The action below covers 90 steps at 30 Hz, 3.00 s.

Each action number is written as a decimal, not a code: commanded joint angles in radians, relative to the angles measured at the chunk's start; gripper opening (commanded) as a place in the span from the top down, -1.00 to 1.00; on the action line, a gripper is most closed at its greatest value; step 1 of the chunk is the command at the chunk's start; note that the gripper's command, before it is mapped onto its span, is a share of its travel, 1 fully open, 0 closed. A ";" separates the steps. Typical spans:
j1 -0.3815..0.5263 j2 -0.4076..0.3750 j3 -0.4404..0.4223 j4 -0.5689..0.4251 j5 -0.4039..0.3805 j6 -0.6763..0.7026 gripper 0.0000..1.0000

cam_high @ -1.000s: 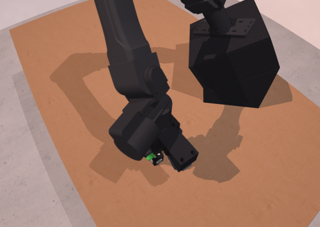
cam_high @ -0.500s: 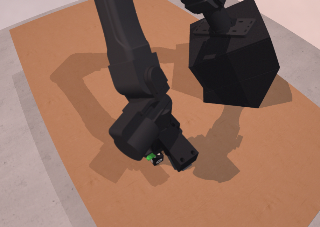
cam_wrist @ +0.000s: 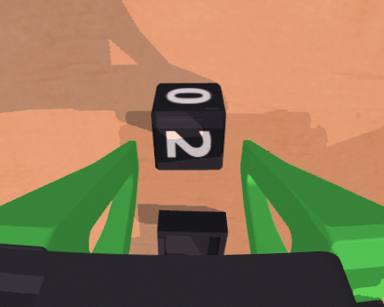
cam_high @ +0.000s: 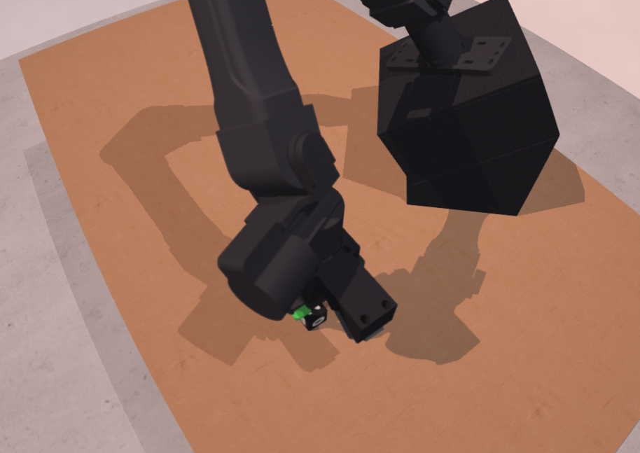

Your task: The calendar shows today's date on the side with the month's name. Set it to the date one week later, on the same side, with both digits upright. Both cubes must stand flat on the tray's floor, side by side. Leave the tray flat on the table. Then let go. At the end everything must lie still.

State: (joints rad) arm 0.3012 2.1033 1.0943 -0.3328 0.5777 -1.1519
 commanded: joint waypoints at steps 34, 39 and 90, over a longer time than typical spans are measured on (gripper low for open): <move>-0.020 0.078 0.021 0.102 -0.020 -0.047 0.11; -0.026 0.057 0.026 0.109 -0.021 -0.052 0.11; -0.027 0.060 0.015 0.108 -0.021 -0.051 0.49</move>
State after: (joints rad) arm 0.2676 2.1796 1.0966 -0.2371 0.5694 -1.1957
